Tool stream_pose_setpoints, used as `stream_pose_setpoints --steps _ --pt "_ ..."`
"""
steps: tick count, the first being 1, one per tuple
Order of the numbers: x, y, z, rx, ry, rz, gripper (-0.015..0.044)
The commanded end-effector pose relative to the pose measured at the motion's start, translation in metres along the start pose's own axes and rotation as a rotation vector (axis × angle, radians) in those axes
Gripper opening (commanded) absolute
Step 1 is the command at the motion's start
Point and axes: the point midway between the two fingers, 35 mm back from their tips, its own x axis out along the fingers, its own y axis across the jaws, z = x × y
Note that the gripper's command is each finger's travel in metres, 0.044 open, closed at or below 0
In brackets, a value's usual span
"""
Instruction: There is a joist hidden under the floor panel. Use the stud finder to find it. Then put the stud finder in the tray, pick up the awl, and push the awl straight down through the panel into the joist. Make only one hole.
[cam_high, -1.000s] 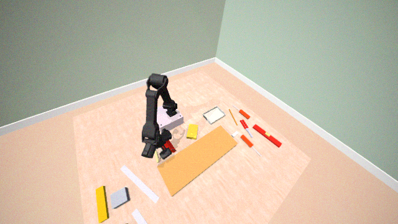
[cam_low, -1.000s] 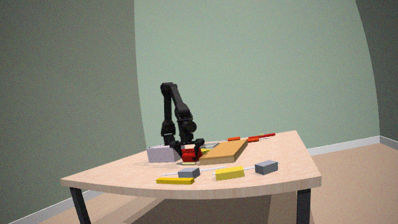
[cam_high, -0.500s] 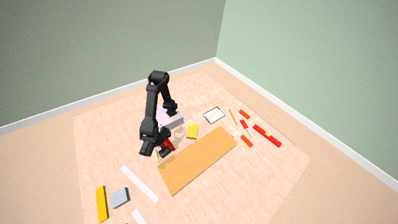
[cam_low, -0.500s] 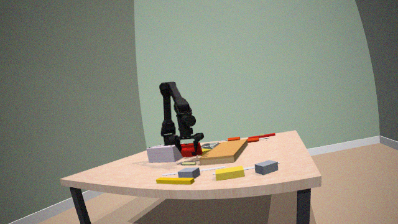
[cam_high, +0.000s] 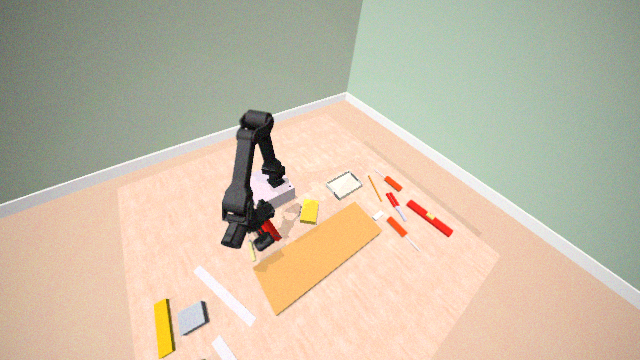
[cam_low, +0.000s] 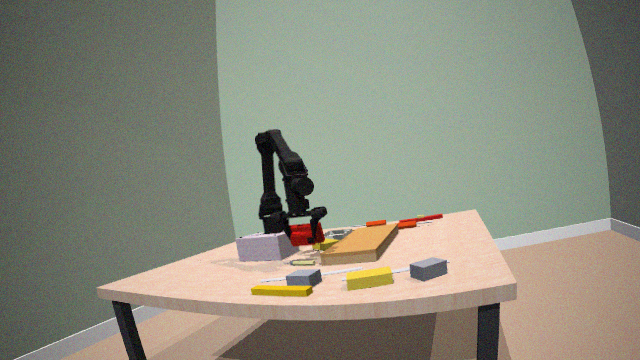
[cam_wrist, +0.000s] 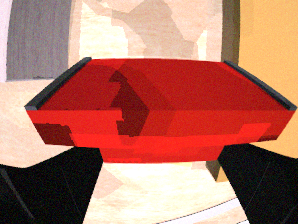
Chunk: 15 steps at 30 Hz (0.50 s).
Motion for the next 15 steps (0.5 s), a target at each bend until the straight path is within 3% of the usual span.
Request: stream_pose_setpoints --steps 1,15 --pt "-0.001 -0.0002 0.0005 -0.004 0.019 0.001 0.0" --pt "0.002 0.0003 0.0033 -0.001 0.11 0.006 0.0"
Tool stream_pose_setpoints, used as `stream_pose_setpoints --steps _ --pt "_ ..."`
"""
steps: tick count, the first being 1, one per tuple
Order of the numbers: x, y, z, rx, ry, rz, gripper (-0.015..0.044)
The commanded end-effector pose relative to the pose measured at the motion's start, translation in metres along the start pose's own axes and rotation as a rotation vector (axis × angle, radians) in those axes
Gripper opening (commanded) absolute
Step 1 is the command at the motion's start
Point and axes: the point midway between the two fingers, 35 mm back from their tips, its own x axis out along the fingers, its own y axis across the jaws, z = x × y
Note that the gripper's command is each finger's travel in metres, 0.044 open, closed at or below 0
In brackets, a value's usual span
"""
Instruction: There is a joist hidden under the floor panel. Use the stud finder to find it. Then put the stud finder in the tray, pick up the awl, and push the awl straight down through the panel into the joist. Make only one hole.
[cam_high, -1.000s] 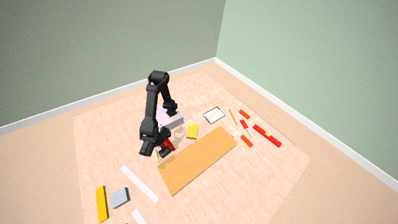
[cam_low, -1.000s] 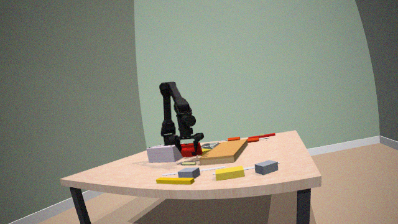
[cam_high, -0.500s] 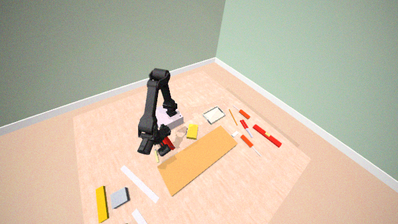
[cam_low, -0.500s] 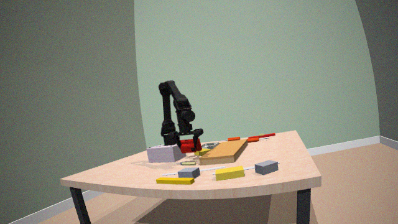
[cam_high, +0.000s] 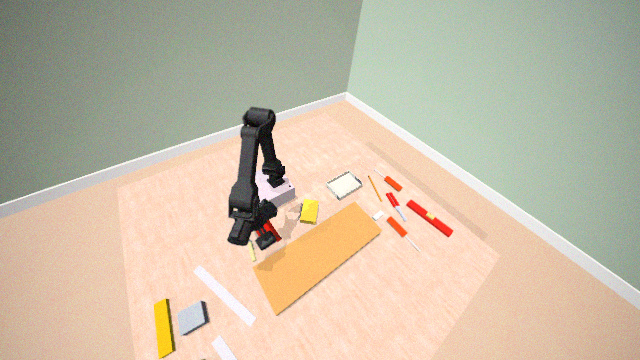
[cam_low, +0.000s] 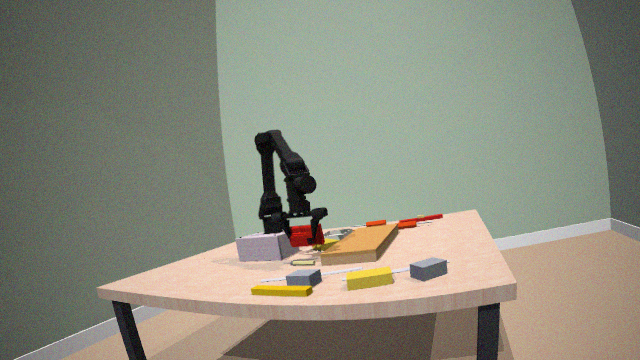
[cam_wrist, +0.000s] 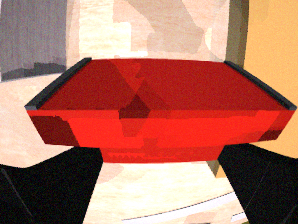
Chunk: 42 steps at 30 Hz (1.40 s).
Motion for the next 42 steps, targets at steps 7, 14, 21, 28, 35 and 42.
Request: stream_pose_setpoints --steps 7,14,21,28,35,42 --pt "0.0003 0.0 0.0017 0.004 0.056 0.001 0.0" --pt "0.0012 0.0 0.0032 0.003 0.106 0.005 0.0" --pt "0.0017 0.0 0.0047 0.004 0.157 0.006 0.0" --pt "0.002 0.0 0.0061 0.006 0.209 0.004 0.0" --pt "0.0024 -0.0001 0.0071 0.006 0.243 0.003 0.0" --pt "0.0033 -0.0001 0.0086 0.006 0.298 0.006 0.0"
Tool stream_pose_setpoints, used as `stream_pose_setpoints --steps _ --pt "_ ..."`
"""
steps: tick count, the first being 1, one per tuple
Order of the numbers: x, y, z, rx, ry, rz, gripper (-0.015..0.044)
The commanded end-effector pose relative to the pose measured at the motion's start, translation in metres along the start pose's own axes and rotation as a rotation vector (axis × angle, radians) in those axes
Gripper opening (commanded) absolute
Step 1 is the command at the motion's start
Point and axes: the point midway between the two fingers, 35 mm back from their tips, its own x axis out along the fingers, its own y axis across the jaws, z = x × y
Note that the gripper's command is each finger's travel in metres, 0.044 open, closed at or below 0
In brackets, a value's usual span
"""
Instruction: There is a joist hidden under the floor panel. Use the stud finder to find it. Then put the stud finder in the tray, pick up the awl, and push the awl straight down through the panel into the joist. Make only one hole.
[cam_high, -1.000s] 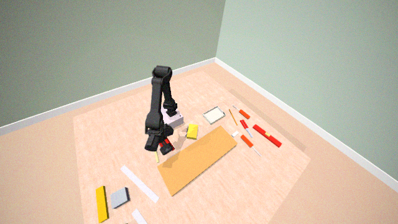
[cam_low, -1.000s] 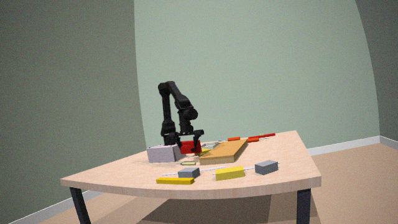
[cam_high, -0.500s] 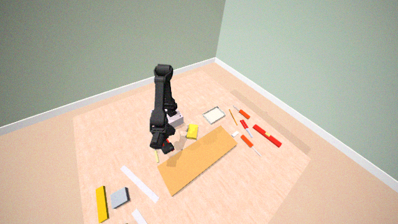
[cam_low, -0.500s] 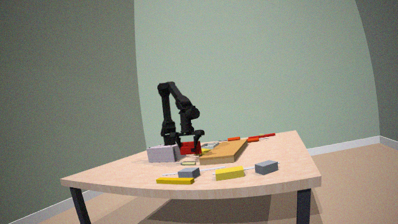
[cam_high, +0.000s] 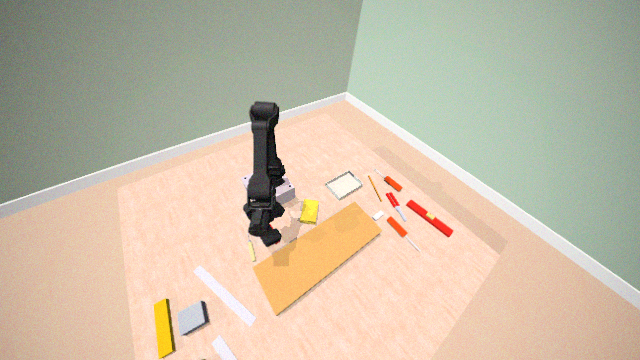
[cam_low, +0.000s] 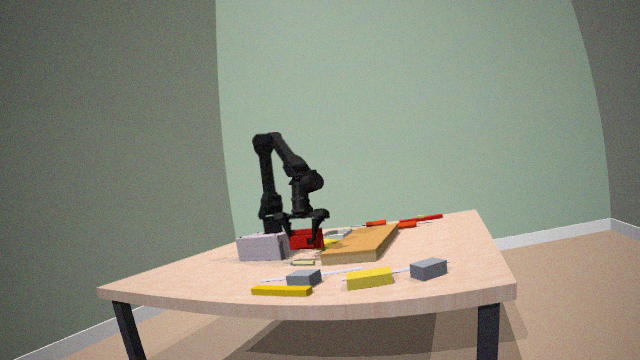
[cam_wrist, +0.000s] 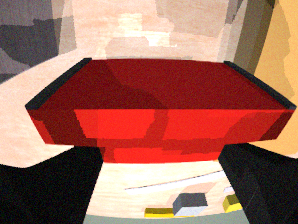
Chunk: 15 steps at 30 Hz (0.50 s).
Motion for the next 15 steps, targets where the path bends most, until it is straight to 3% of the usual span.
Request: stream_pose_setpoints --steps 1,15 --pt "-0.0008 -0.0004 0.0003 0.004 0.038 -0.001 0.0" --pt "-0.001 -0.0005 0.0033 0.007 0.146 -0.005 0.0"
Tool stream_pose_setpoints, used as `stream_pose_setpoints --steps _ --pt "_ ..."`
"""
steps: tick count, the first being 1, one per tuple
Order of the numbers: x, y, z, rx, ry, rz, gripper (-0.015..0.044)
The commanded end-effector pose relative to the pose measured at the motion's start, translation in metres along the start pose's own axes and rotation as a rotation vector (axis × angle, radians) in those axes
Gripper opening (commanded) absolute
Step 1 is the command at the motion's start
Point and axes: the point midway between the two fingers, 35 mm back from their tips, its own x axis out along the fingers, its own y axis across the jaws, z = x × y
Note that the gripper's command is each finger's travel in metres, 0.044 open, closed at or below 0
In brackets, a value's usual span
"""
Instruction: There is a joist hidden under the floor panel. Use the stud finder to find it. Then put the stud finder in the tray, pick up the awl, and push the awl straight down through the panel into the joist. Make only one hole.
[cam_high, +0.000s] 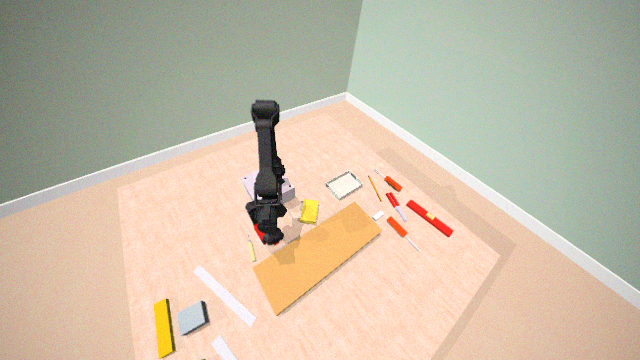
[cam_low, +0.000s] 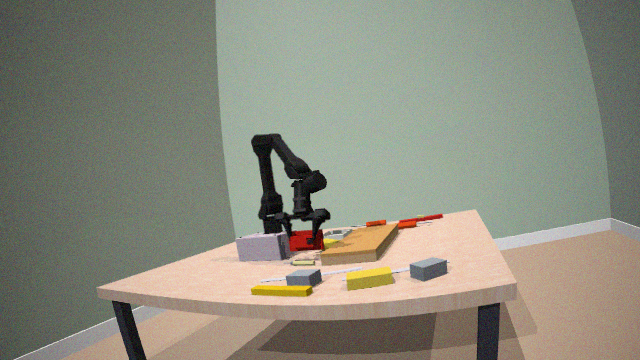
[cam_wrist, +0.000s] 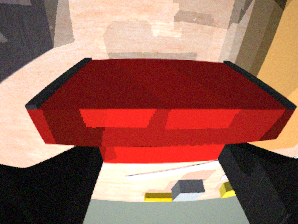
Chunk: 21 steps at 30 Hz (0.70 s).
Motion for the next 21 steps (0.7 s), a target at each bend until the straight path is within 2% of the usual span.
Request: stream_pose_setpoints --steps 1,21 --pt "-0.0012 -0.0004 -0.0006 0.006 0.029 -0.003 0.0" --pt "-0.0002 -0.0006 0.0036 0.007 0.168 -0.001 0.0"
